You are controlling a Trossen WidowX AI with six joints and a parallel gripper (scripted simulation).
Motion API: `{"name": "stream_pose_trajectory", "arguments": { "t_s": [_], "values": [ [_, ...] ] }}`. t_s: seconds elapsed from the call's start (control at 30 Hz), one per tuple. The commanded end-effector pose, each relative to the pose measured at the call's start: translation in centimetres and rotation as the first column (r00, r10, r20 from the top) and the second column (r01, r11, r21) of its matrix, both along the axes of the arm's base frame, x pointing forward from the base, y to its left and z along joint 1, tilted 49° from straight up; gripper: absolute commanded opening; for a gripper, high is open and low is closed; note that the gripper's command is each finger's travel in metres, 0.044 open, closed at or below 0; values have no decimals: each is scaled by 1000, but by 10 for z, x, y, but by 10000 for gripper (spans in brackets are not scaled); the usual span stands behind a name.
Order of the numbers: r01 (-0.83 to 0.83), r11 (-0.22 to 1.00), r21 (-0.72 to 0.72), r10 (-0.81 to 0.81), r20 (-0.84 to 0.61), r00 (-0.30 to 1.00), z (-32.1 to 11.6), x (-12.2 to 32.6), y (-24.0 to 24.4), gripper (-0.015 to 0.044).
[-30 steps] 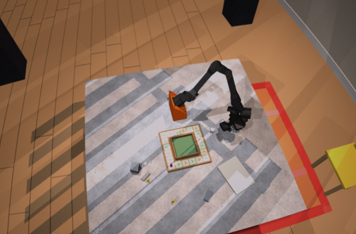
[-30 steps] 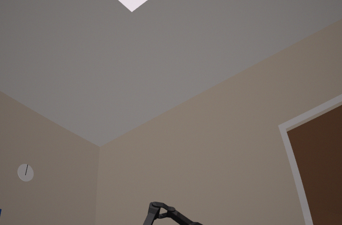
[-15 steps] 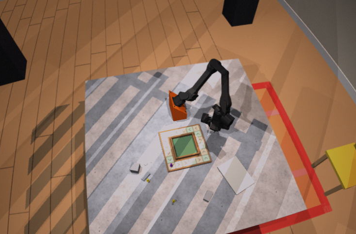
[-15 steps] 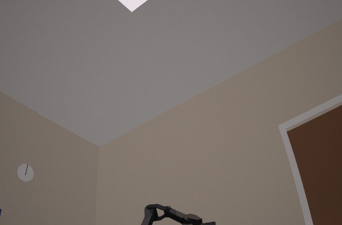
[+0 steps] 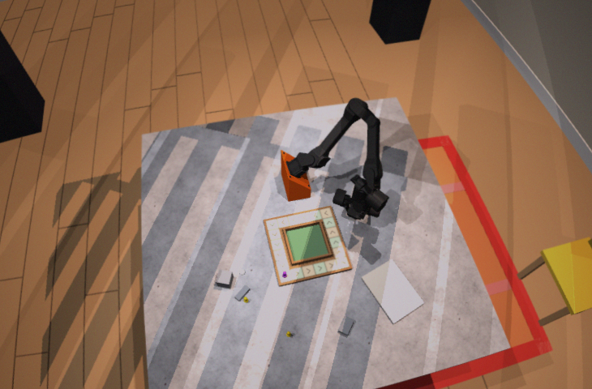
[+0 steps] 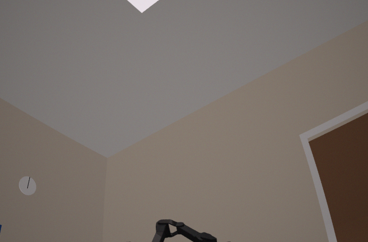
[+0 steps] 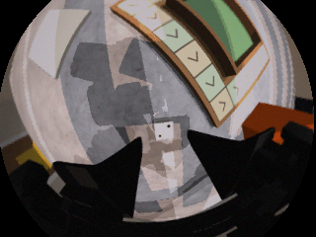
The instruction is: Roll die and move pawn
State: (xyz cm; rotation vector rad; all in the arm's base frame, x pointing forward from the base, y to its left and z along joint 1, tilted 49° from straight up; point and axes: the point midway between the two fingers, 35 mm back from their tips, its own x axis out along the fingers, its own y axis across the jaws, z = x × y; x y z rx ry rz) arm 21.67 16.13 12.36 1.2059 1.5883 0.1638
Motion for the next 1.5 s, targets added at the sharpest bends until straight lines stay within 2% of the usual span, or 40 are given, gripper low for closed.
{"name": "stream_pose_trajectory", "arguments": {
  "t_s": [0.0, 0.57, 0.8, 1.0, 1.07, 1.47],
  "values": [
    [5, 1000, -4, -5, -6, 1000, -6, 1, 5, 275],
    [5, 1000, -1, -5, -6, 1000, -22, 2, 23, 275],
    [5, 1000, -1, -5, -6, 1000, -22, 2, 23, 91],
    [5, 1000, -1, -5, -6, 1000, -22, 2, 23, 51],
    [4, 1000, -2, -4, -6, 1000, -22, 3, 23, 0],
    [-12, 999, -35, 12, -2, 1000, 4, 8, -18, 0]
  ]
}}
